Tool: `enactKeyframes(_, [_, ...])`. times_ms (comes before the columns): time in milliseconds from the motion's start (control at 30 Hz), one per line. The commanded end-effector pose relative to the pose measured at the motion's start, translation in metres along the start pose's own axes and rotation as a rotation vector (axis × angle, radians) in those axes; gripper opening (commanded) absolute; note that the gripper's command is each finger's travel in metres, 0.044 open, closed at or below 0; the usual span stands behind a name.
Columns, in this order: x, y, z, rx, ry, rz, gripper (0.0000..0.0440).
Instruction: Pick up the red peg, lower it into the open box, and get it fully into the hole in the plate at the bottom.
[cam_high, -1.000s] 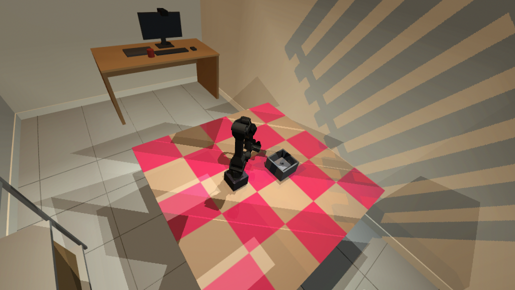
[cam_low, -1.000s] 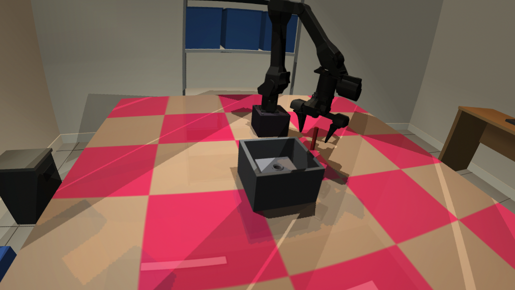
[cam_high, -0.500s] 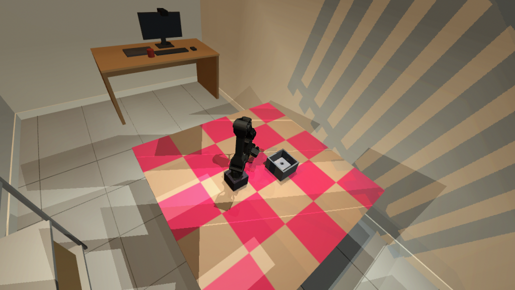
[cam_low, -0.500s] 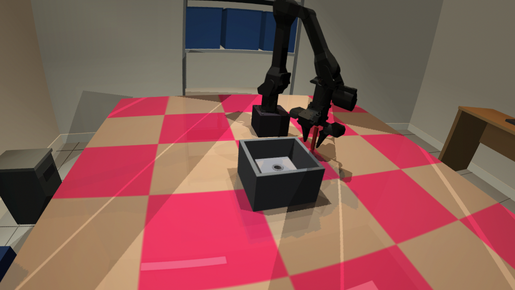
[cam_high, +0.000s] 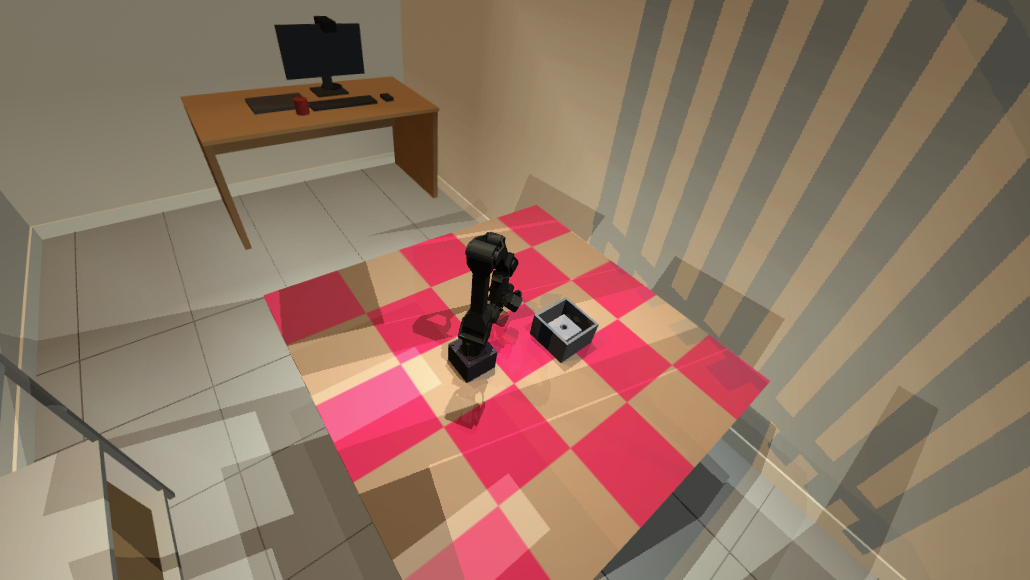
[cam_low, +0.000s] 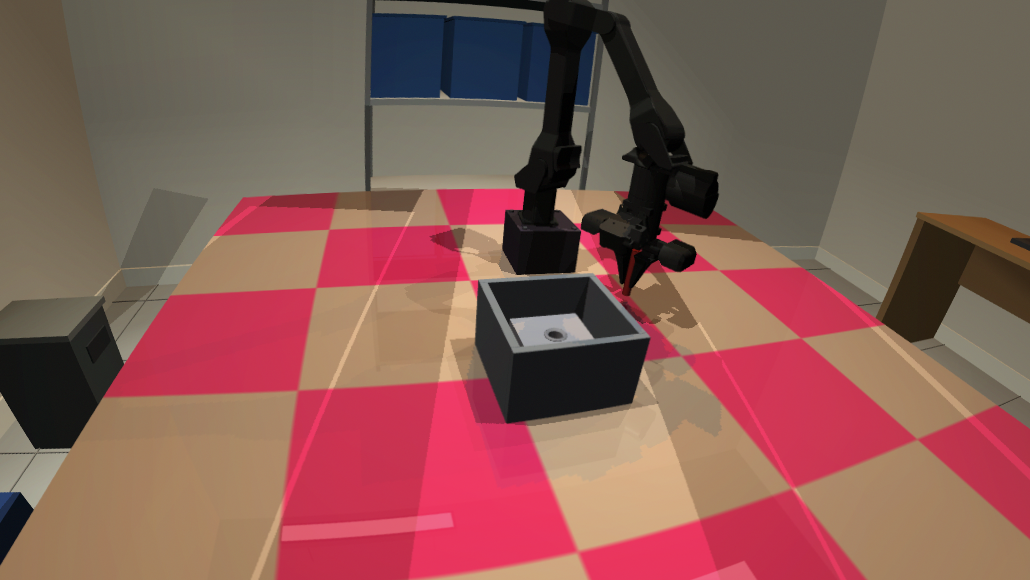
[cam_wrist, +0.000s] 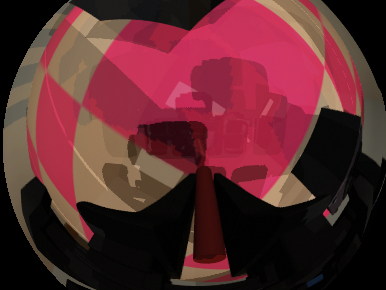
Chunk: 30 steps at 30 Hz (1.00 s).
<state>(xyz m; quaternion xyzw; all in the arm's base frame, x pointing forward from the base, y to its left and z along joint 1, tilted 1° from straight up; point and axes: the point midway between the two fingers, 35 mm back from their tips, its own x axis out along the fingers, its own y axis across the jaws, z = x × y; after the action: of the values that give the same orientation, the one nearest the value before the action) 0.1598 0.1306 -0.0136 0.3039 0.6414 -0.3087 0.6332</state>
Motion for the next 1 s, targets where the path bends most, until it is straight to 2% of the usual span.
enactKeyframes(0, [-0.017,0.009,0.008,-0.034,-0.038,0.039,0.0])
enactKeyframes(667, [-0.103,0.041,0.059,-0.124,-0.202,0.143,0.0])
enactKeyframes(967, [-0.118,0.044,0.097,-0.079,-0.242,0.149,0.0])
